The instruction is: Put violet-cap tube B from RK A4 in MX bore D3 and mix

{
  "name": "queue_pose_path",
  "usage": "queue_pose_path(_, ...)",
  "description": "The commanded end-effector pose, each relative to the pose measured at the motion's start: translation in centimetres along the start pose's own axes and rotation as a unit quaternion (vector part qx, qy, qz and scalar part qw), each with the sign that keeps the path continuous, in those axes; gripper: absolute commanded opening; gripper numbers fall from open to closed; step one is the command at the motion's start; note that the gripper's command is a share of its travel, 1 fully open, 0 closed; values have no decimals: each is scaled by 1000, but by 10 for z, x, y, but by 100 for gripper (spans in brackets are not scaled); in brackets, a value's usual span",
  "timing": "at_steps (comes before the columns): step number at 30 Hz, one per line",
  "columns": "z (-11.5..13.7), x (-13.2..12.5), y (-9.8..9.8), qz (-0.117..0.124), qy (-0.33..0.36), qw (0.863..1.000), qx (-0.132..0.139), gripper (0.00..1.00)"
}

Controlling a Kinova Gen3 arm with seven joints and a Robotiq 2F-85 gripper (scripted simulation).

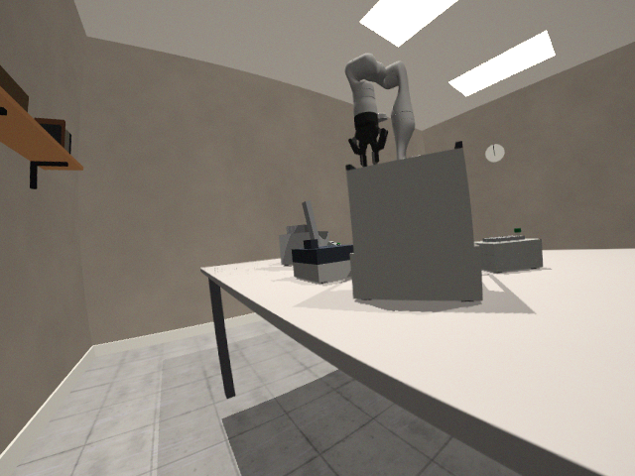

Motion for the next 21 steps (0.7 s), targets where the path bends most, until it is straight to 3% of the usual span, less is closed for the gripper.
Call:
queue_pose_path(1,3,-3,2,-4,14,1000,-4,42)
queue_pose_path(21,25,-22,20,-31,121,992,-29,42)
Point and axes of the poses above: the point where the finger pads meet when closed, its own y axis out along the fingers, its own x axis across the jaws, z = x × y, the point moved 6 cm from there along -y, back along the fingers, and after that the axes turned 13 degrees about -y, right-handed, at the moved point
